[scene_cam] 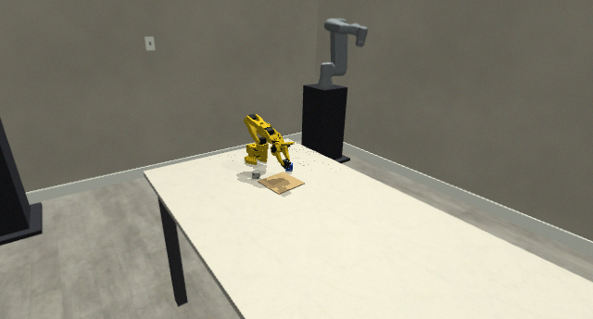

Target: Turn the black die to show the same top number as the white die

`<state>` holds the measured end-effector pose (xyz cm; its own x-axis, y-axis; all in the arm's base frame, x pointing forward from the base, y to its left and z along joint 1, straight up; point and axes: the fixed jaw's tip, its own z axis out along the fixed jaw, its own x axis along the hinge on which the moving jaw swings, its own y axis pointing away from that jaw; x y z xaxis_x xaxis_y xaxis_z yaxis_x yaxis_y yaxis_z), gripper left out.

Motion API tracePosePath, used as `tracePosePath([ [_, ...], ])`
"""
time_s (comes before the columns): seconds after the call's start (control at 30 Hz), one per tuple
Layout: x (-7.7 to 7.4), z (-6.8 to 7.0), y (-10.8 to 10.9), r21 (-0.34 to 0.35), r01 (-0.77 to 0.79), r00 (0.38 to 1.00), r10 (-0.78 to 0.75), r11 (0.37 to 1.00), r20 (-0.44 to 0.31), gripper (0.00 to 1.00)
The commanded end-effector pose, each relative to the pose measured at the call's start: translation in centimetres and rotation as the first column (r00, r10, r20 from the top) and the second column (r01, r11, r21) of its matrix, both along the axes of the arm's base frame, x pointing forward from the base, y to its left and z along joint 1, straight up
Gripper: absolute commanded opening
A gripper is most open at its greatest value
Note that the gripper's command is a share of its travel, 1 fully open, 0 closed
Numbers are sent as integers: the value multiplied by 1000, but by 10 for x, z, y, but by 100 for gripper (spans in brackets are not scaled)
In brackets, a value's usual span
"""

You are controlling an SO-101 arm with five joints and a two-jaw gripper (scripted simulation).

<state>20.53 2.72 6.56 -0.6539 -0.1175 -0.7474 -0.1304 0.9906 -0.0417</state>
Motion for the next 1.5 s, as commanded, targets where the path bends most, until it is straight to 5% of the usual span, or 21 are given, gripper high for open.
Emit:
tracePosePath([
  [0.0, 17, 14, -2, 18, 22, 995, -24, 1000, 97, 0],
  [0.4, 47, 15, -27, 69, 141, 949, -154, 988, 276, 0],
  [0.73, 56, 15, -42, 96, 194, 906, -216, 976, 364, 0],
  [1.47, 58, 16, -47, 105, 210, 890, -235, 972, 391, 0],
])
